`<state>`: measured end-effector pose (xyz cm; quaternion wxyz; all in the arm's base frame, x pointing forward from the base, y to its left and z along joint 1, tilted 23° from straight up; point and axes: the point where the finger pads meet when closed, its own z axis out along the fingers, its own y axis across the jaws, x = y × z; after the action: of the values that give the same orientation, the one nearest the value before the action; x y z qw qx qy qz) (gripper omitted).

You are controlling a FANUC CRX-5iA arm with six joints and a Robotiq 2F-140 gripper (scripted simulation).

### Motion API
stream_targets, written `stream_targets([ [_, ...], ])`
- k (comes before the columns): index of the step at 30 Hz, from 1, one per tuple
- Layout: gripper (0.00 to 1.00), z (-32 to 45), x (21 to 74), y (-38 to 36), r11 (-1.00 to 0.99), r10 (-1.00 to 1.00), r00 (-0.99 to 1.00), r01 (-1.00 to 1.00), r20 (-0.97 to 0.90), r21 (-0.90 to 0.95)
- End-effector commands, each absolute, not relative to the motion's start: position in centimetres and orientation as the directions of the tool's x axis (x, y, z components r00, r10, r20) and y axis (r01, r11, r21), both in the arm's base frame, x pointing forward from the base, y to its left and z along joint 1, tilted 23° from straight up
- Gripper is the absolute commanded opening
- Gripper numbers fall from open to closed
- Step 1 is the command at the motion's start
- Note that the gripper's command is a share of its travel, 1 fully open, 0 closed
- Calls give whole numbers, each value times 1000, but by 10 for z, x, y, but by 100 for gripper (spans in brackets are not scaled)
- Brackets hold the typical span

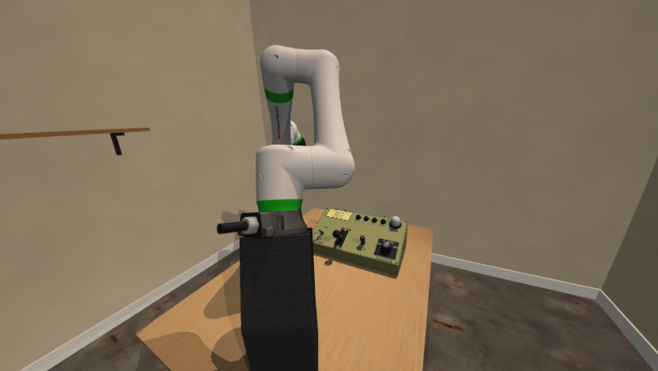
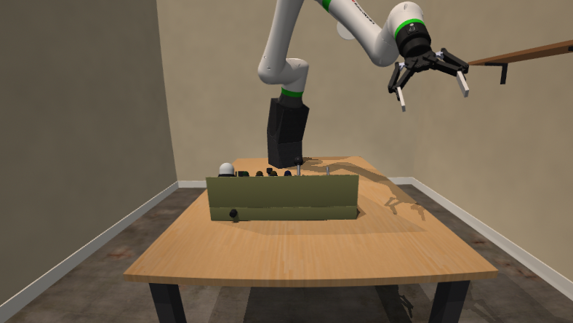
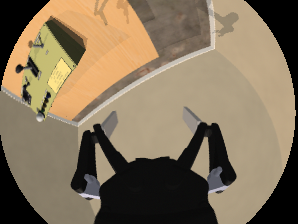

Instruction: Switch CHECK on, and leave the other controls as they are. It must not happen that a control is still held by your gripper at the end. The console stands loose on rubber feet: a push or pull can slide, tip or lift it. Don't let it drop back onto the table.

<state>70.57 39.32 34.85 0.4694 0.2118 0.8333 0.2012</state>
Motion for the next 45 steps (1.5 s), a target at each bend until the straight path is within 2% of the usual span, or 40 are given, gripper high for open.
stream_targets([
  [1,100,349,706,393,829,542,-469,164,-697,535],
  [26,100,358,712,399,821,556,-456,167,-695,546],
  [34,100,385,731,418,792,598,-412,176,-687,584],
  [45,100,473,781,482,659,749,-252,192,-612,727],
])
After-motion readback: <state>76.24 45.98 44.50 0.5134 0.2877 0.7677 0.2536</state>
